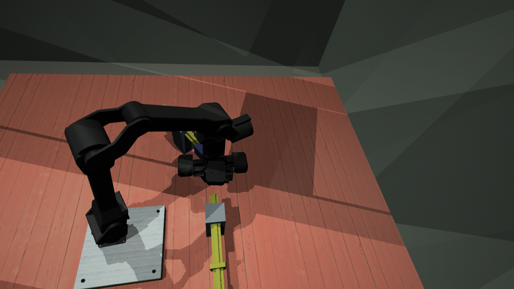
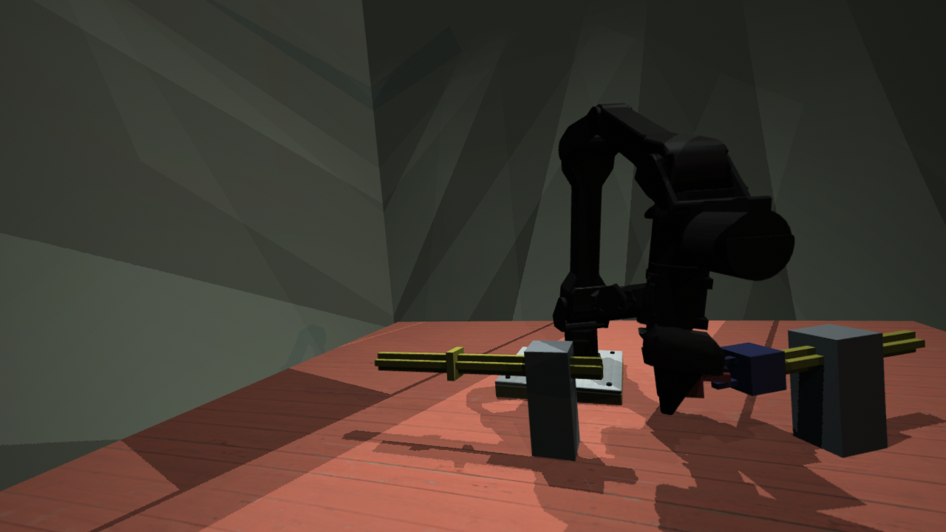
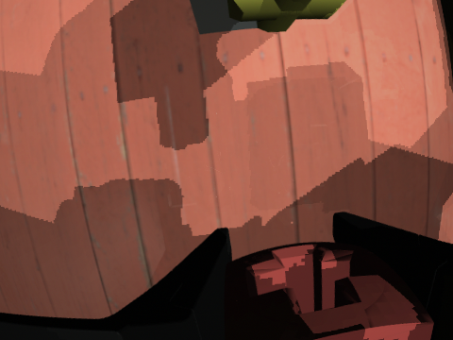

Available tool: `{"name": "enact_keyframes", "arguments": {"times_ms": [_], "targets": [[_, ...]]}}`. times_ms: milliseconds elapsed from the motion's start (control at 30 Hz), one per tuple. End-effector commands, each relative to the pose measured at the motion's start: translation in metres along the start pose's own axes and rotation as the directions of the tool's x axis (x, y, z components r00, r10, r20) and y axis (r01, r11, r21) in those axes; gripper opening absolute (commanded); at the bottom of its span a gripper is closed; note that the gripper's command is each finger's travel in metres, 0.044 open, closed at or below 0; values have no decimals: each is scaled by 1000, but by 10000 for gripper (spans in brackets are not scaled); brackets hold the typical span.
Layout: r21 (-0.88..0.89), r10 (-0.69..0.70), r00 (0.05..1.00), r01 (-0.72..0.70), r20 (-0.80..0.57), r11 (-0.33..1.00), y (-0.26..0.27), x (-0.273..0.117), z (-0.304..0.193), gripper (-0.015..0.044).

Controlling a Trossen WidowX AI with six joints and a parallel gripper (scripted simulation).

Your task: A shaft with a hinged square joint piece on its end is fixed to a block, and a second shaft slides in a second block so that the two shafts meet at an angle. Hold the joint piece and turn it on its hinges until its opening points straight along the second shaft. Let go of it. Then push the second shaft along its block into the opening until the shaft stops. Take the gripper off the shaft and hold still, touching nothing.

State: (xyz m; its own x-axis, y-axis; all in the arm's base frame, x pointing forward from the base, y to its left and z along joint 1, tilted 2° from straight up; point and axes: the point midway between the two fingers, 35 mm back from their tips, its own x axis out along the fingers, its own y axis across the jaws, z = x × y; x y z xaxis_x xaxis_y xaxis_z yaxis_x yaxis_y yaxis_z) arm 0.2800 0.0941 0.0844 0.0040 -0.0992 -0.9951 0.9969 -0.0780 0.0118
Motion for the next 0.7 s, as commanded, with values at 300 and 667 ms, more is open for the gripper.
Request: {"name": "enact_keyframes", "arguments": {"times_ms": [300,667], "targets": [[-2,0,1000,0,-1,1000,0,0,0,409],[-2,0,1000,0,-1,1000,0,0,0,440]]}}
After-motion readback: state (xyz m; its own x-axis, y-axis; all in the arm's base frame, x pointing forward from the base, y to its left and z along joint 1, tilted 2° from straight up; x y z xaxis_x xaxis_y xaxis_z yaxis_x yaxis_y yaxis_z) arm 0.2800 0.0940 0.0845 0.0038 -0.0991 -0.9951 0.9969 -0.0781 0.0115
